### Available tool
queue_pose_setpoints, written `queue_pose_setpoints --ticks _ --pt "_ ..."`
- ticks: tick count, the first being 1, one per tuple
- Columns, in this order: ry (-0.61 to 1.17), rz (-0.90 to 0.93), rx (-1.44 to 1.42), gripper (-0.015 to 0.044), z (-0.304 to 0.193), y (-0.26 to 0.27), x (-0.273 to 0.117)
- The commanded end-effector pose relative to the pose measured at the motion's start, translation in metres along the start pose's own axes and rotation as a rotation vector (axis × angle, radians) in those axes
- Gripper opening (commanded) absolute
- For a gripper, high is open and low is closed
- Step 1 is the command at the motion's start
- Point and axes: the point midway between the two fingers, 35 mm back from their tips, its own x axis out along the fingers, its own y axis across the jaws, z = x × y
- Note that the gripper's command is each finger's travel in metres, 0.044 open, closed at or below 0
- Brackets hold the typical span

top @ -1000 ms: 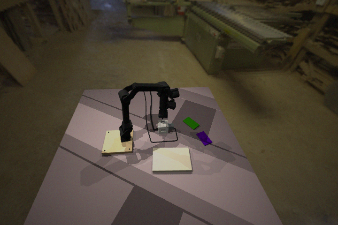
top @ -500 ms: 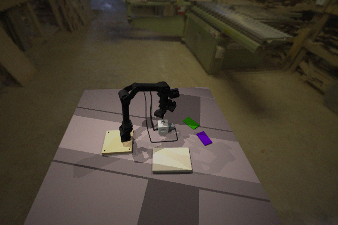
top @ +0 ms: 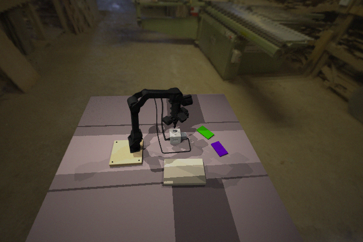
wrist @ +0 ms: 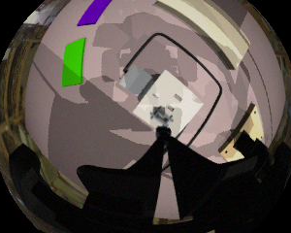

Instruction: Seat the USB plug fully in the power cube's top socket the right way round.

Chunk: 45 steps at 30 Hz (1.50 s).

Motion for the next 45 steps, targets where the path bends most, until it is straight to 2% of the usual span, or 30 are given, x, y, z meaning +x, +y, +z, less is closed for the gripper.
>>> queue_pose_setpoints --ticks 1,20,45 --pt "0.000 0.000 0.107 0.0000 0.0000 0.0000 0.0001" --pt "0.000 0.000 0.587 0.0000 0.0000 0.0000 0.0001" --pt "-0.003 0.000 0.593 0.0000 0.0005 -0.0002 0.0015"
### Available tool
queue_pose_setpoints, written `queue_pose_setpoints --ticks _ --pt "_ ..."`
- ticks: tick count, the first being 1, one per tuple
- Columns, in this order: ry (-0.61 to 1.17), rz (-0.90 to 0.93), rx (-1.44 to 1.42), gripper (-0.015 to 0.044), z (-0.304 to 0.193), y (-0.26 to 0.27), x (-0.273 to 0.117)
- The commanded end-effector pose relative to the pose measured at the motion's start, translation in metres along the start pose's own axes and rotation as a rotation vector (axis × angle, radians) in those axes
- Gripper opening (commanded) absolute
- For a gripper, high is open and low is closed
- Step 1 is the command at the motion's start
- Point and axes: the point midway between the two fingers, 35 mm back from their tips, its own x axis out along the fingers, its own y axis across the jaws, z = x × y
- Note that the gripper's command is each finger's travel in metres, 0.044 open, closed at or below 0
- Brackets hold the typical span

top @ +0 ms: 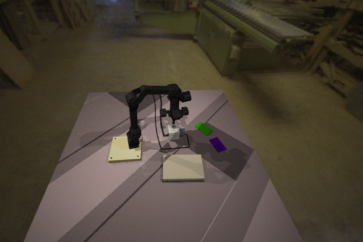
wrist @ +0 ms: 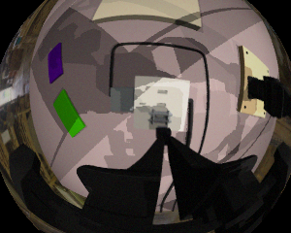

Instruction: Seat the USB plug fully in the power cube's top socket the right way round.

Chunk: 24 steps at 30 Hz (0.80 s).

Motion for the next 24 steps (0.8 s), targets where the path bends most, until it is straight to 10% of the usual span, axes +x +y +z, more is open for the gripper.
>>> queue_pose_setpoints --ticks 1,24 --pt "-0.003 0.002 0.005 0.0000 0.0004 0.0004 0.0006" --pt "-0.009 0.002 0.017 0.0000 0.0014 0.0004 0.0034"
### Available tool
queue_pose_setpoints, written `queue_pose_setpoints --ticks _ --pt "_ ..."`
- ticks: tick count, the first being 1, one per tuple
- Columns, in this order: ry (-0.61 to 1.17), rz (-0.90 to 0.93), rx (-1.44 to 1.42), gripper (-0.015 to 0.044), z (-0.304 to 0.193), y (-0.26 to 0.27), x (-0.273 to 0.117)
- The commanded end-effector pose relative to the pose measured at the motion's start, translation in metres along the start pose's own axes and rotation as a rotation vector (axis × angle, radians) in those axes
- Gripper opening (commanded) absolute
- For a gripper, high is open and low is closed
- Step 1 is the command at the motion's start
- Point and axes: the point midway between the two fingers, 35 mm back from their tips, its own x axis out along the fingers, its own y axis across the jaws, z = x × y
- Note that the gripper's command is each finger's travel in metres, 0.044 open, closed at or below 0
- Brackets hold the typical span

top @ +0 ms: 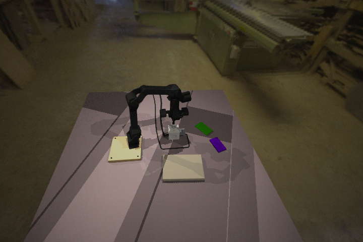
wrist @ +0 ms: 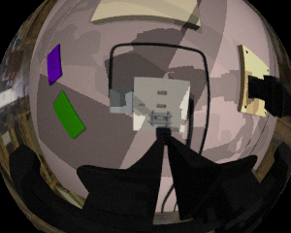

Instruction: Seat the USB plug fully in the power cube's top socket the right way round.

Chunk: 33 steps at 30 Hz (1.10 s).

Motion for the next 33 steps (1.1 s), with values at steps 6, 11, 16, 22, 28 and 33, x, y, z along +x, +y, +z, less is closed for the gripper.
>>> queue_pose_setpoints --ticks 6,11,16,22,28,33 --pt "-0.006 0.002 0.008 0.0000 0.0009 0.0005 0.0013" --pt "-0.007 0.002 0.011 0.0000 0.0011 0.0005 0.0019" --pt "-0.008 0.002 0.013 0.0000 0.0014 0.0005 0.0025" --pt "-0.010 0.002 0.017 0.0000 0.0016 0.0006 0.0032" --pt "-0.011 0.002 0.020 0.0000 0.0019 0.0006 0.0039" --pt "-0.013 0.002 0.022 0.0000 0.0021 0.0006 0.0045"
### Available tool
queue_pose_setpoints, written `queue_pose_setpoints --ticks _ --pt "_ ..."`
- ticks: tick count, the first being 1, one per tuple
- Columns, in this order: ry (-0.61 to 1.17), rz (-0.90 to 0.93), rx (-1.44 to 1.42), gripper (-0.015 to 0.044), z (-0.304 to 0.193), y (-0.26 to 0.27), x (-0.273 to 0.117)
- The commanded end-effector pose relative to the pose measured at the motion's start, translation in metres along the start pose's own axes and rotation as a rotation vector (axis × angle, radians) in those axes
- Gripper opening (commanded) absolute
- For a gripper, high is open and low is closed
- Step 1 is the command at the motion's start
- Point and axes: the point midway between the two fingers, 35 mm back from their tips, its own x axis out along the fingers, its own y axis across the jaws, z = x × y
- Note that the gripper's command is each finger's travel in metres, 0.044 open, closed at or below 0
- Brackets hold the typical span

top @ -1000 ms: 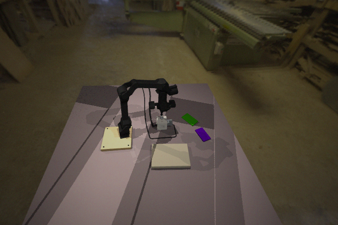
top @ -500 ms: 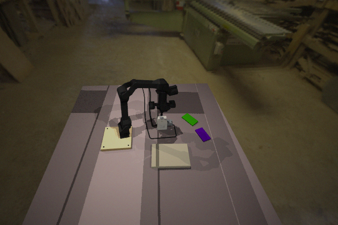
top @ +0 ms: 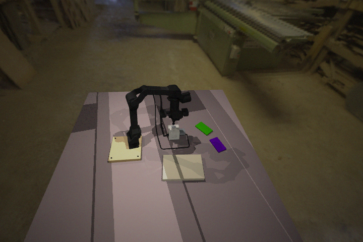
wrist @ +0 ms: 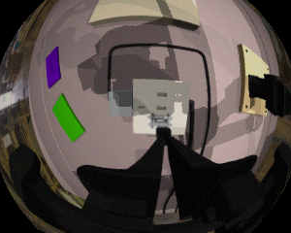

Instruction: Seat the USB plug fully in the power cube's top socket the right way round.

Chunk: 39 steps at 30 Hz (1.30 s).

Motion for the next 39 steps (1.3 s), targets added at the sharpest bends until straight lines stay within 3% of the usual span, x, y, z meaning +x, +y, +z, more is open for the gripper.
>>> queue_pose_setpoints --ticks 1,39 --pt "-0.004 0.002 0.006 0.0000 0.0008 0.0006 0.0007" --pt "-0.014 0.002 0.026 0.0000 0.0024 0.0007 0.0053"
